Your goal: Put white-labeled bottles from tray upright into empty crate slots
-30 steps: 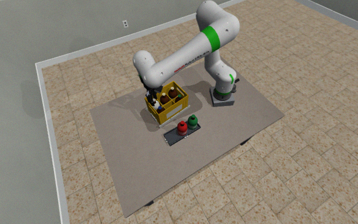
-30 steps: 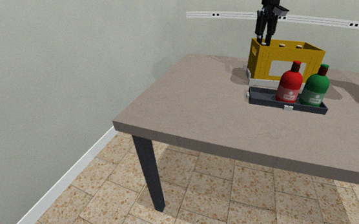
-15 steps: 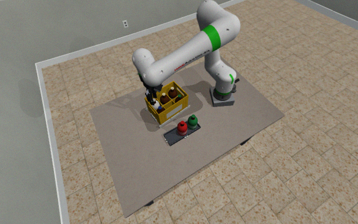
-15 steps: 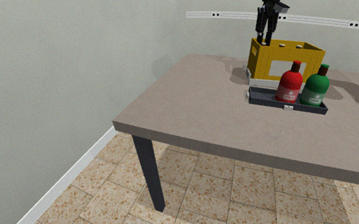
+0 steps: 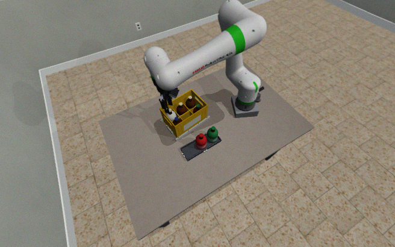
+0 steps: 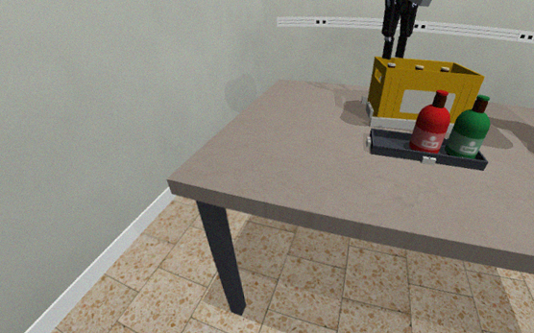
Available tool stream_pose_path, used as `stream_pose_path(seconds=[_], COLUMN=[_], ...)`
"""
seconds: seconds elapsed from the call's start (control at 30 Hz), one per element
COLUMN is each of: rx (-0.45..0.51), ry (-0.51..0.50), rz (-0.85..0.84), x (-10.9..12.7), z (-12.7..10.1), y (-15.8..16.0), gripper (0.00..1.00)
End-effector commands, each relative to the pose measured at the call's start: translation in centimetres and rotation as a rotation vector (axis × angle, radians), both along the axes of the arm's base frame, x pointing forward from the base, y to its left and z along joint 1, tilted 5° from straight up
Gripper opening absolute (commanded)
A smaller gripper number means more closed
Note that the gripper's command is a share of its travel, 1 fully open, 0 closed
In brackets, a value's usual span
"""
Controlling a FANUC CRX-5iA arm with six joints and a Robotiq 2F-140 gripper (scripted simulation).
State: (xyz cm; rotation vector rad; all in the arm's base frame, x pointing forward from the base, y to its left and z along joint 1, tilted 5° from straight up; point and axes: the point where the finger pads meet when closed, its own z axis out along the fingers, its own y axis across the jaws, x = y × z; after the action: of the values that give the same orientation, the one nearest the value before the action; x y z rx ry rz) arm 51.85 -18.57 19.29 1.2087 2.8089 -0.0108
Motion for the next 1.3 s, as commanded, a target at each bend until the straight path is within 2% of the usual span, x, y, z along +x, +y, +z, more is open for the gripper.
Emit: stream_pose_path(seconds=[0.0, 0.57, 1.07, 1.1, 1.27], rx=[-0.001, -0.001, -0.001, -0.001, -0.001], ry=[-0.001, -0.001, -0.001, -0.001, -0.001], rz=[0.000, 0.000, 0.000, 0.000, 0.000], x=[0.0, -0.3, -0.3, -0.3, -0.3], z=[0.9, 4.1, 4.7, 4.7, 4.7], y=[0.0, 0.1, 0.2, 0.2, 0.2], gripper=[0.44, 0.44, 0.44, 0.10, 0.10])
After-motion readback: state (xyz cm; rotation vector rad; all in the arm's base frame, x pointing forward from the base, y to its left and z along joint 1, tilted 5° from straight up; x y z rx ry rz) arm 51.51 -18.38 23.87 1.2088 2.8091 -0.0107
